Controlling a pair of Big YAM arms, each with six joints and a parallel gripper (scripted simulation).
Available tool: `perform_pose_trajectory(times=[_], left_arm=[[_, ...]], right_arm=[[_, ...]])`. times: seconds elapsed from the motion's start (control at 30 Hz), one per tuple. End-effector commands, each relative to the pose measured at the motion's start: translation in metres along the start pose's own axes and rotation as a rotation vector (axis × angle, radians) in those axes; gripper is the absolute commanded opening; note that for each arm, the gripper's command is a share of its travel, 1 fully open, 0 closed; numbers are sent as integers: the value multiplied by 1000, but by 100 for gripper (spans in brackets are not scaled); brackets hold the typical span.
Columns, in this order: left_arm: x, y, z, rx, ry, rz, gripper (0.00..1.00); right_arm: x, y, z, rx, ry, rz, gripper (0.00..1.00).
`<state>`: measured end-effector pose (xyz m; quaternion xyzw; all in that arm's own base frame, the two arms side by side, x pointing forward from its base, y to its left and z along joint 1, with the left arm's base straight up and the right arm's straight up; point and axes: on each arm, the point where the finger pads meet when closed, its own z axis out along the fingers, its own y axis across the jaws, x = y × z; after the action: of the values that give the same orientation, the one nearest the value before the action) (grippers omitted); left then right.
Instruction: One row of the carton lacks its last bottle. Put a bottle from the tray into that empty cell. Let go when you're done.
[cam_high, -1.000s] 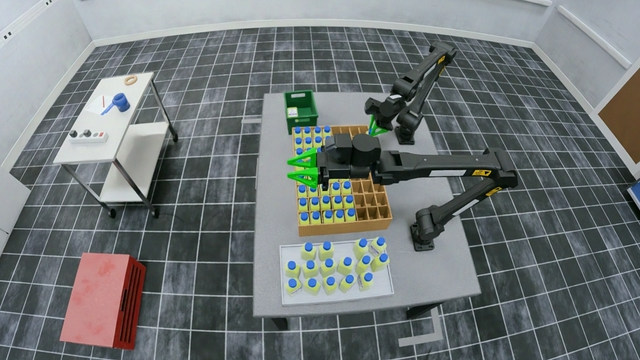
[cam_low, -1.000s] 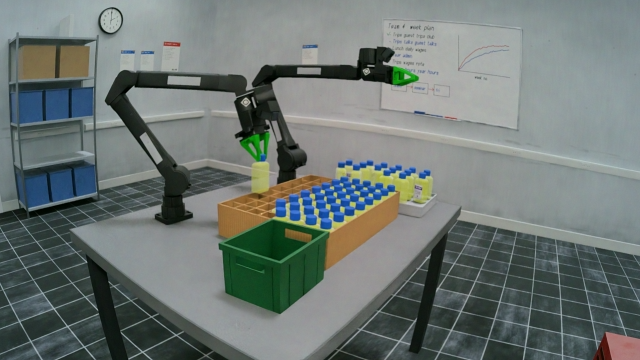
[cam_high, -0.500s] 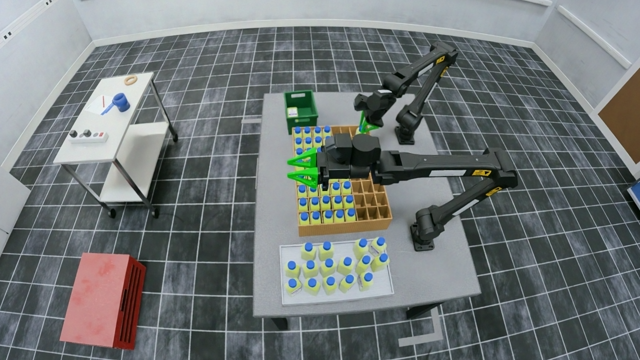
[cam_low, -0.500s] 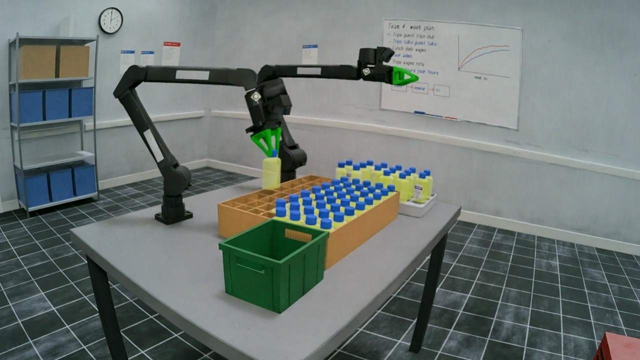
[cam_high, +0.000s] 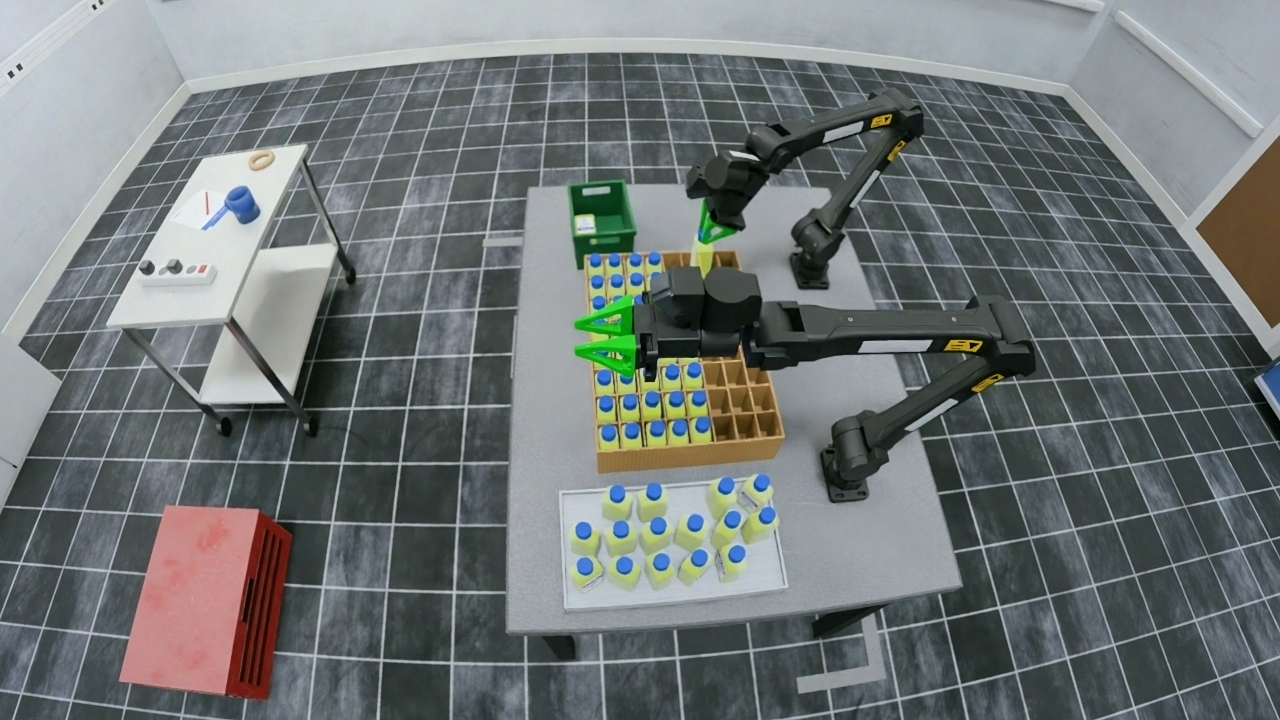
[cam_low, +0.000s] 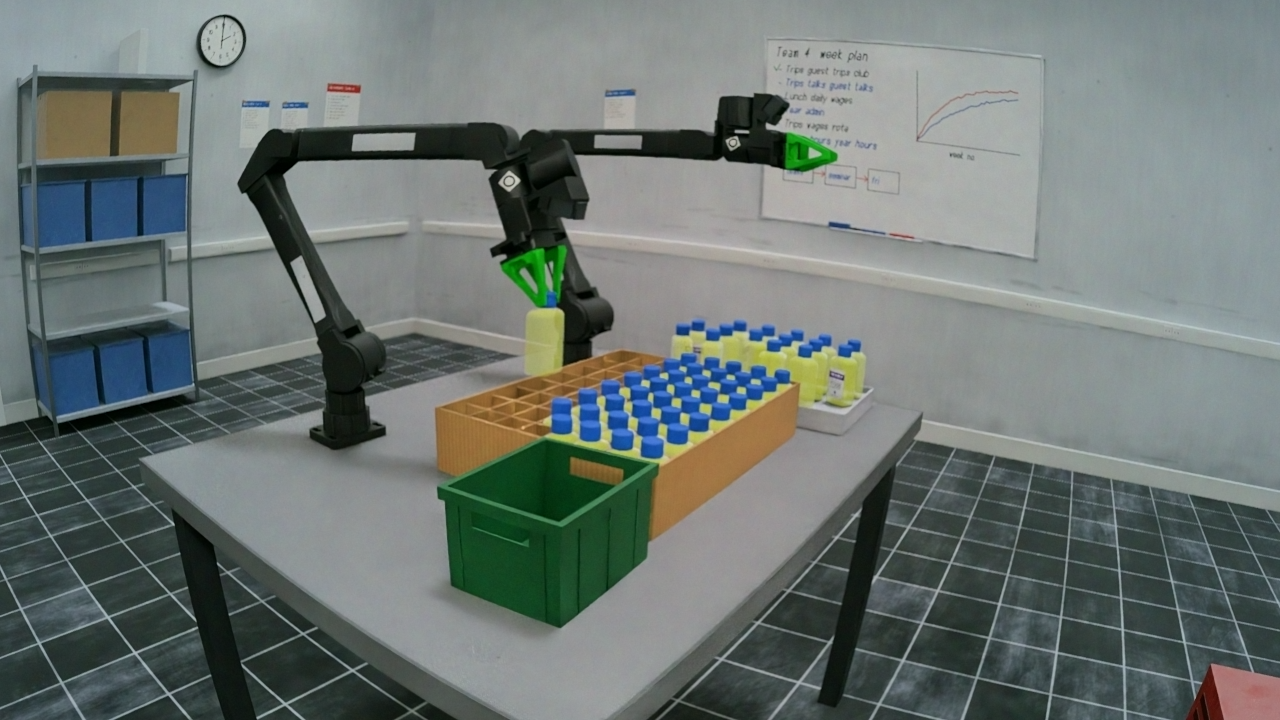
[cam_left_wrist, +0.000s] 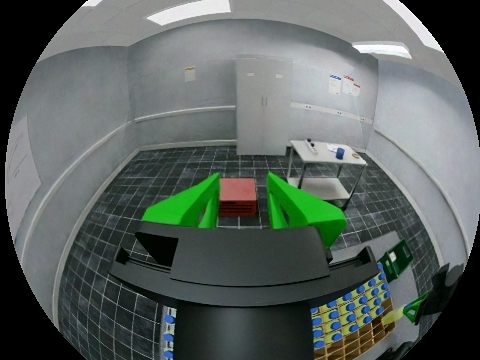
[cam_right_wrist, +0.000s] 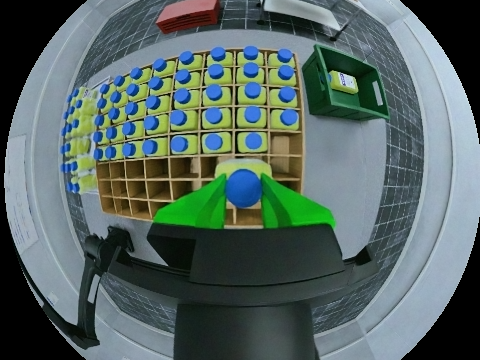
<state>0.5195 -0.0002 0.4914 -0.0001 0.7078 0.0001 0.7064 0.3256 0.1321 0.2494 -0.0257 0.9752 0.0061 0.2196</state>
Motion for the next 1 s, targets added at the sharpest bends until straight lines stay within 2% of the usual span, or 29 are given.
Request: perform_pose_trajectory(times=[0.0,0.53,0.57,0.6,0.67,0.83,0.87,0.97], left_arm=[[-48,-3,3,1,-84,10,42],[-48,-3,3,1,-84,10,42],[-48,-3,3,1,-84,10,42],[-48,-3,3,1,-84,10,42],[-48,-3,3,1,-84,10,42],[-48,-3,3,1,-84,10,42],[-48,-3,3,1,-84,10,42],[-48,-3,3,1,-84,10,42]], right_arm=[[-58,-20,-27,-32,-103,-18,29],[-81,-84,-28,-20,-121,-33,29],[-37,-65,33,-32,-2,-20,29],[-24,-51,57,-37,20,-5,29],[-47,-72,31,-21,-59,-4,29],[-41,-76,46,-8,-50,10,29],[-56,-80,25,-3,-107,27,29],[-52,-81,29,-2,-123,38,29]])
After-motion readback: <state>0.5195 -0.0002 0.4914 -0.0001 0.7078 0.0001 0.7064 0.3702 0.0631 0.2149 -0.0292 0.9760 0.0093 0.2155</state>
